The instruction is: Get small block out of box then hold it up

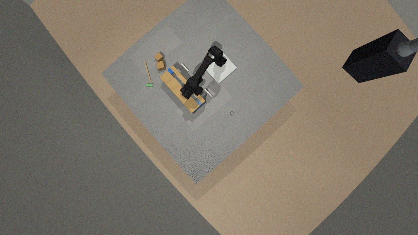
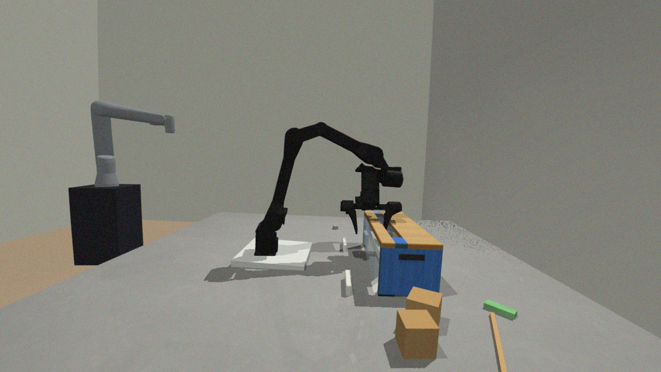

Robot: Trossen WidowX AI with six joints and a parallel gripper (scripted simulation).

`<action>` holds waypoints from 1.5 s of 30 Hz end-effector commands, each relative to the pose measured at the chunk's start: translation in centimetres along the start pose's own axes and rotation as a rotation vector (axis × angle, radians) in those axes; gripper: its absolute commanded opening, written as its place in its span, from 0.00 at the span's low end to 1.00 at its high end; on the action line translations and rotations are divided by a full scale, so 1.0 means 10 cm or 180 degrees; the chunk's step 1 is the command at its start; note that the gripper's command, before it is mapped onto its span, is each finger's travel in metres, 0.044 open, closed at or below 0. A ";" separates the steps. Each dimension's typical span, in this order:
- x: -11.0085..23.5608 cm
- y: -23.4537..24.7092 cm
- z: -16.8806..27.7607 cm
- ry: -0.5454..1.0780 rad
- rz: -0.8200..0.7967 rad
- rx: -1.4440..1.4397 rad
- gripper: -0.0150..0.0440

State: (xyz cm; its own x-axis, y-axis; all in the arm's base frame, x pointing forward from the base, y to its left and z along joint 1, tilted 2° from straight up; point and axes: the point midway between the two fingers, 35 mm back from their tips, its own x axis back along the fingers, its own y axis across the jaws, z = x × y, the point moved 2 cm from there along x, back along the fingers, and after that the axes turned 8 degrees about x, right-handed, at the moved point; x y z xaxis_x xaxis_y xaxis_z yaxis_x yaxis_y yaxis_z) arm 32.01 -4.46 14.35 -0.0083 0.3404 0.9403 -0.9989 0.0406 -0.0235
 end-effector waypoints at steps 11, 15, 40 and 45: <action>-0.13 0.06 0.34 0.0018 -0.0013 0.0008 0.93; -0.17 0.07 0.43 0.0021 -0.0013 0.0009 0.93; -0.37 0.15 1.04 0.0043 -0.0016 0.0010 0.93; -0.41 0.17 1.17 0.0047 -0.0016 0.0010 0.93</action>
State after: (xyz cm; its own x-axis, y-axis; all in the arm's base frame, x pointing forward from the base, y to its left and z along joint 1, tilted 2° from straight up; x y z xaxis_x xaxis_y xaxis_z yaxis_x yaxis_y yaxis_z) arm 29.93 -15.85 14.40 0.0000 0.3553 0.9348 -0.9990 0.0412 -0.0157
